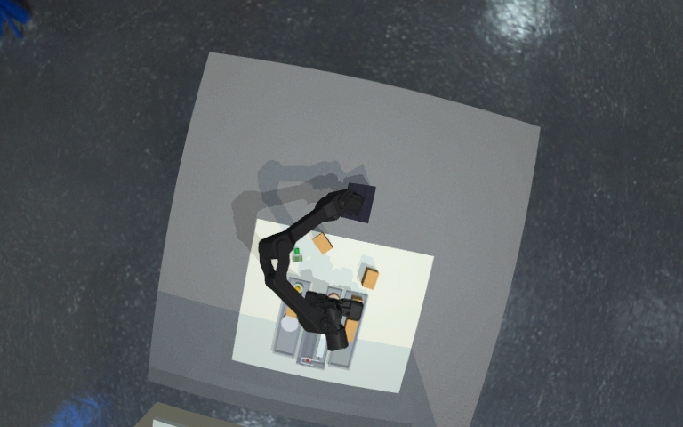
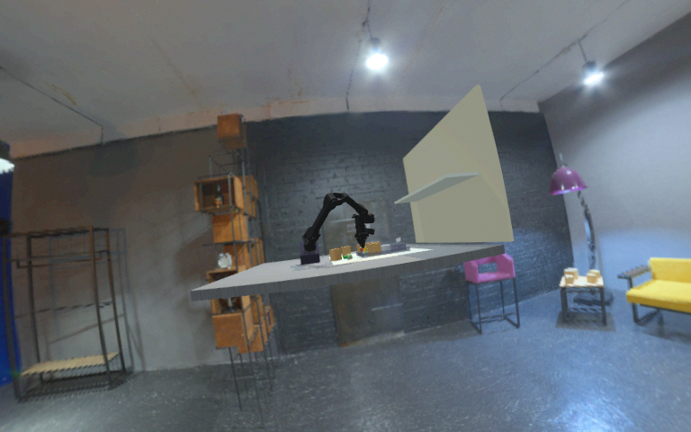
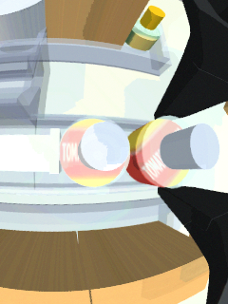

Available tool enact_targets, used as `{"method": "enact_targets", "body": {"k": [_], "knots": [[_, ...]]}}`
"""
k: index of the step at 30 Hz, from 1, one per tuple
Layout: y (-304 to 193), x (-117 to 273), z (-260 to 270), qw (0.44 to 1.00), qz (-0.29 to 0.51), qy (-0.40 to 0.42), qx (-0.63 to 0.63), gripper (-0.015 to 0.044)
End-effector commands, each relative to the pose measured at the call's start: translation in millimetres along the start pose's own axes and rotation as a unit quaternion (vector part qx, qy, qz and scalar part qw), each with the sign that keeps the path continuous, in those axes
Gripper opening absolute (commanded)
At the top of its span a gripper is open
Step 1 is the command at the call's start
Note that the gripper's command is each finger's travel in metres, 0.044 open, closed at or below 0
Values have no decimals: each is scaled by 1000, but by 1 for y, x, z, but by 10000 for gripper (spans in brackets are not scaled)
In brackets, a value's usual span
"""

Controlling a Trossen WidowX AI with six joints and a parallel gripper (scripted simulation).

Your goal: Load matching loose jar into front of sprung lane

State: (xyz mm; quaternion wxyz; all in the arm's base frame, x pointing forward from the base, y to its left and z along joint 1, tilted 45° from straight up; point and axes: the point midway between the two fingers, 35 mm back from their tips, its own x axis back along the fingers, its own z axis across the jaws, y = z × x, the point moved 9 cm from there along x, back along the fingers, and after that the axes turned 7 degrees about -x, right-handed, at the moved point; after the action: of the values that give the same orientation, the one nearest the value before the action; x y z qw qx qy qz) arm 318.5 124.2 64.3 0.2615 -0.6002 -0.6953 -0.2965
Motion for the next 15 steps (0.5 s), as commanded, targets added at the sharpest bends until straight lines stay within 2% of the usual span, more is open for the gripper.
{"method": "enact_targets", "body": {"k": [1,15], "knots": [[3,-5,-2,1000,-5,-4,-7,0],[2,-10,-2,1000,-5,-5,-7,0]]}}
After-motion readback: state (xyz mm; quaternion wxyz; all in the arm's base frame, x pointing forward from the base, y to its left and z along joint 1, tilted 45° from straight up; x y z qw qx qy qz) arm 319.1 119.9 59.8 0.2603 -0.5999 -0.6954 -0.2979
